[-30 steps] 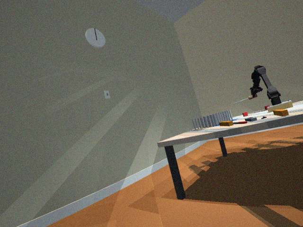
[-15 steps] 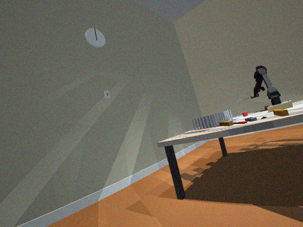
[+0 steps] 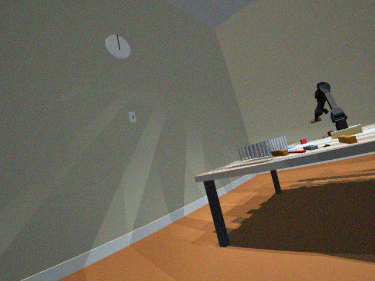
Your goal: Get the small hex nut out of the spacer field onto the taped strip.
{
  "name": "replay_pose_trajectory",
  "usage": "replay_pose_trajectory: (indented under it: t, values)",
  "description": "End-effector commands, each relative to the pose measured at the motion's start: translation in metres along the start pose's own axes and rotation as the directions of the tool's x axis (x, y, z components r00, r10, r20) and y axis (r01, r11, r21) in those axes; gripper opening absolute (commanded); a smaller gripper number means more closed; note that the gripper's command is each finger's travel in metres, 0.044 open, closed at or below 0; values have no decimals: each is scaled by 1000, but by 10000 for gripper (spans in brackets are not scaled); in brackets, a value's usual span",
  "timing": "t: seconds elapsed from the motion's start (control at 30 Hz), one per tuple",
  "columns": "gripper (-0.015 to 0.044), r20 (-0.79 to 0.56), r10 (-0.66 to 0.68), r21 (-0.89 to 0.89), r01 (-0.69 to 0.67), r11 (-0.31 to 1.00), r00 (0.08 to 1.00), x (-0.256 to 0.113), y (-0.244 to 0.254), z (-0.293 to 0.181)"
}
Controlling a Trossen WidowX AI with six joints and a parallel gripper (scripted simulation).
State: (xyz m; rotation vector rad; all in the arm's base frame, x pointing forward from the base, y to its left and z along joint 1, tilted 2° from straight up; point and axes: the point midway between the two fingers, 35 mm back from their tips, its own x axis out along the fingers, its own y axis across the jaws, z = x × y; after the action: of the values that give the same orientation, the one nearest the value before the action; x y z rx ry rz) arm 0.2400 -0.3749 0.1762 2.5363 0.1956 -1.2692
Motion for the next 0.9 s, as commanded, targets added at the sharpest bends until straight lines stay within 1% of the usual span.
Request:
replay_pose_trajectory:
  t: [0.0, 0.87]
  values:
    - [0, -10, -1, 3, 1, 1000, 1000, 3, 0, 1]
    - [0, -10, 0, 3, 0, 1000, 1000, 25, 1, 14]
